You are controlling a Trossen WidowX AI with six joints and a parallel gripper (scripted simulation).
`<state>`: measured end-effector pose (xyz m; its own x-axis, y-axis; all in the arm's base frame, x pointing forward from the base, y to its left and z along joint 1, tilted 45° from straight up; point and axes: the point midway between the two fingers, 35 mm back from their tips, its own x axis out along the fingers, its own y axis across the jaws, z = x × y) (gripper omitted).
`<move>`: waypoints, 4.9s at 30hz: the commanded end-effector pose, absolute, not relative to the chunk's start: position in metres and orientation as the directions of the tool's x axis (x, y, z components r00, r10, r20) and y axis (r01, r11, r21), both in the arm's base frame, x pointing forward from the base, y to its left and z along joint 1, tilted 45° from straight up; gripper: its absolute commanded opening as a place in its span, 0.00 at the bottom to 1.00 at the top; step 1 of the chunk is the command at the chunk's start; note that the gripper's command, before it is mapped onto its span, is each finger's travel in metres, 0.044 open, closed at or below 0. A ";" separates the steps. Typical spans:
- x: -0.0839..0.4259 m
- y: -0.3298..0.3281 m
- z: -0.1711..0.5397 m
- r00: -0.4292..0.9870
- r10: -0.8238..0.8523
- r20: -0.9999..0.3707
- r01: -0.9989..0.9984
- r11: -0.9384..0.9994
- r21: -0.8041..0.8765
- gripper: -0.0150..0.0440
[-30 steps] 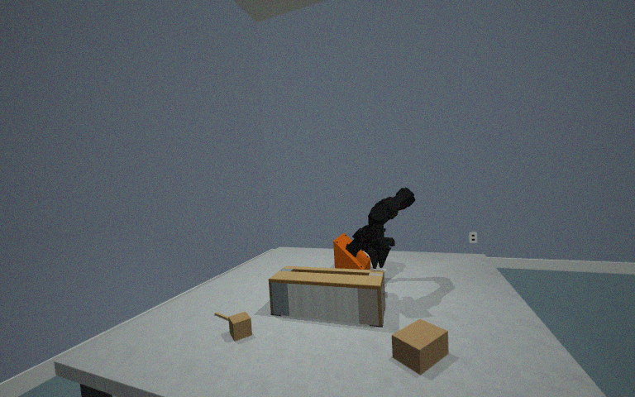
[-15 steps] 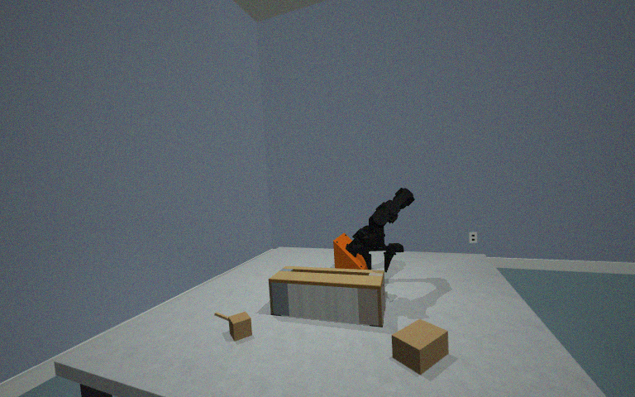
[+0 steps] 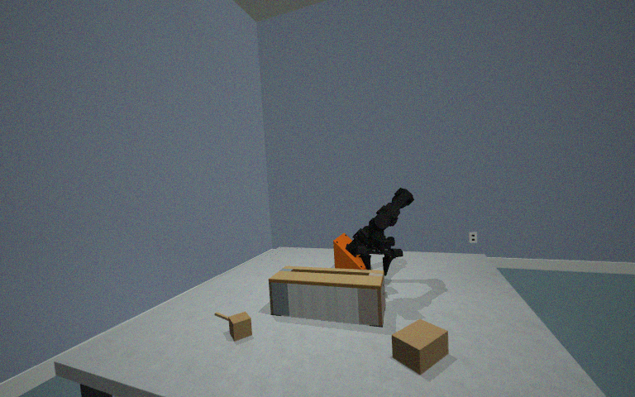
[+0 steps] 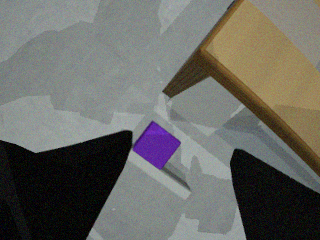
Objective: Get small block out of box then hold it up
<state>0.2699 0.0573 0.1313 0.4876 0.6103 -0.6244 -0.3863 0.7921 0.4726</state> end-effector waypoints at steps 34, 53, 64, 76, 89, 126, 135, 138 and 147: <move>0.273 0.075 0.107 0.528 0.580 -0.620 -0.068 -0.699 -0.712 0.74; 0.273 0.075 0.107 0.528 0.580 -0.620 -0.061 -0.702 -0.709 0.74; 0.276 0.083 0.099 0.527 0.579 -0.622 -0.062 -0.704 -0.707 0.74; 0.280 0.098 0.087 0.526 0.579 -0.623 -0.062 -0.705 -0.707 0.74; 0.281 0.114 0.074 0.527 0.580 -0.620 -0.061 -0.702 -0.709 0.74; 0.273 0.077 0.114 0.529 0.582 -0.618 -0.063 -0.700 -0.712 0.25; 0.270 0.070 0.113 0.515 0.586 -0.626 -0.348 -0.525 -0.777 0.25; 0.269 0.068 0.112 0.510 0.588 -0.628 -0.443 -0.446 -0.777 0.25; 0.265 0.061 0.112 0.497 0.594 -0.632 -0.686 -0.177 -0.706 0.25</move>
<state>0.2663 0.0641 0.1113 0.5009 0.5902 -0.6330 -0.5978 -0.2930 -0.7462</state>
